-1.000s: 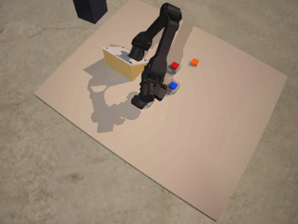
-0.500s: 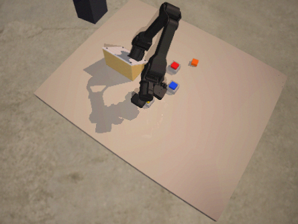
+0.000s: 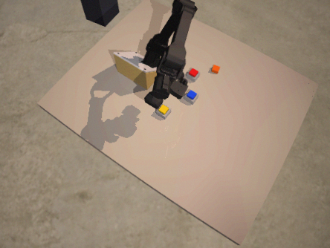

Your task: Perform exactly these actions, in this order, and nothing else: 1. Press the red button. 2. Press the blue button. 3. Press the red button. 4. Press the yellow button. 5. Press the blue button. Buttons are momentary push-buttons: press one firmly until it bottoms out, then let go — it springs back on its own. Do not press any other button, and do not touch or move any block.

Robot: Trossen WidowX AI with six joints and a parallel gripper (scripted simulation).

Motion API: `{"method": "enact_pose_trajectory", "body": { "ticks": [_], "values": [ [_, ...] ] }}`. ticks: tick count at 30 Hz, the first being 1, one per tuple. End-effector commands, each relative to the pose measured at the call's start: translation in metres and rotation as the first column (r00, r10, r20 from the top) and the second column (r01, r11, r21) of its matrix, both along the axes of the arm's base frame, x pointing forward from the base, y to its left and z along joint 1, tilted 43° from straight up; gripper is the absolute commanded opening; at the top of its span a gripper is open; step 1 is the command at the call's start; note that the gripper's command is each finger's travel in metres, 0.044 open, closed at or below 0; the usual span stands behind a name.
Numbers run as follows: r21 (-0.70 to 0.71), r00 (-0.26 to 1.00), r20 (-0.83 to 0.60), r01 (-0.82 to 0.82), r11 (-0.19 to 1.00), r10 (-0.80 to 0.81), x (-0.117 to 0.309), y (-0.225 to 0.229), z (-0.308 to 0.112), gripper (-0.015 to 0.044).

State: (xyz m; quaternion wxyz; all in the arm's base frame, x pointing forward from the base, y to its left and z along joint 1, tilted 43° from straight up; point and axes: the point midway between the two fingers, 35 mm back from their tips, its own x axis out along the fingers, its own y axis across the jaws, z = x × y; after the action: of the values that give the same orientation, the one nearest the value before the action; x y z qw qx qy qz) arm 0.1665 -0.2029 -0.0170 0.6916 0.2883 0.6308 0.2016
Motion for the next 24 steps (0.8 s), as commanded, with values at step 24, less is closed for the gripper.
{"method": "enact_pose_trajectory", "body": {
  "ticks": [24],
  "values": [
    [0.024,1.0,0.001,-0.016,1.0,0.016,0.076,0.134,0.043,0.002]
  ]
}}
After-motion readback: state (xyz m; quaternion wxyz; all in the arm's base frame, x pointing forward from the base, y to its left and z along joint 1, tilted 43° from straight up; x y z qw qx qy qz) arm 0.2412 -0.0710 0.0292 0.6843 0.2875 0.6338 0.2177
